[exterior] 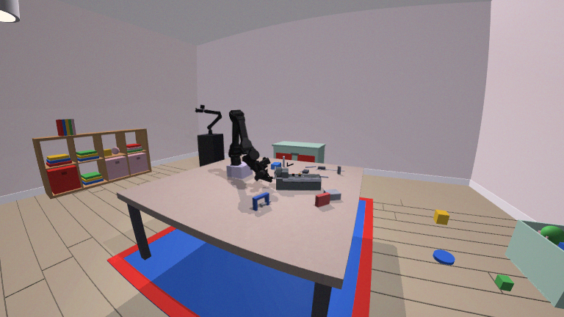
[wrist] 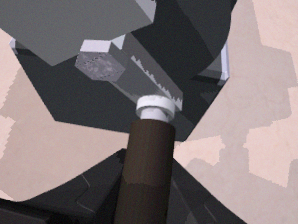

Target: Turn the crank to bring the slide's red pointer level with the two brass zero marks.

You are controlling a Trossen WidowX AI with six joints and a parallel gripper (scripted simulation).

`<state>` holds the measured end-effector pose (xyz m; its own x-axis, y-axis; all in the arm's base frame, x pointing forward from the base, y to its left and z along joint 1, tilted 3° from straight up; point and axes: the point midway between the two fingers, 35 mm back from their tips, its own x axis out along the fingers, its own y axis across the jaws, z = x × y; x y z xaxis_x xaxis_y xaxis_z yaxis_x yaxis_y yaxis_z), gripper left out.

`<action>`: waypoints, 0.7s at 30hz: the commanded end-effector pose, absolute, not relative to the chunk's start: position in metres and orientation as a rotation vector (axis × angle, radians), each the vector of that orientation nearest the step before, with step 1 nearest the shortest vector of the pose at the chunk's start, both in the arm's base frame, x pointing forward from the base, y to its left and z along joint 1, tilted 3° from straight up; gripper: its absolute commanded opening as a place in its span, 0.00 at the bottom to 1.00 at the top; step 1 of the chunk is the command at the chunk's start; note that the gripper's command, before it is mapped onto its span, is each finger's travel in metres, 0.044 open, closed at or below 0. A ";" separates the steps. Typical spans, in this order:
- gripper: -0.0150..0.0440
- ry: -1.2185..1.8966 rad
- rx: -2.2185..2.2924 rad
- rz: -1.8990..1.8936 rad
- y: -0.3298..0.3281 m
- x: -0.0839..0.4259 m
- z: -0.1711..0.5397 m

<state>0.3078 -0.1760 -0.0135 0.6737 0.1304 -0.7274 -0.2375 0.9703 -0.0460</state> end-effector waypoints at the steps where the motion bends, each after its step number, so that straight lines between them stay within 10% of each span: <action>1: 0.25 0.807 -0.147 0.207 -0.179 0.309 -0.011; 21: 0.25 0.807 -0.147 0.207 -0.185 0.310 -0.003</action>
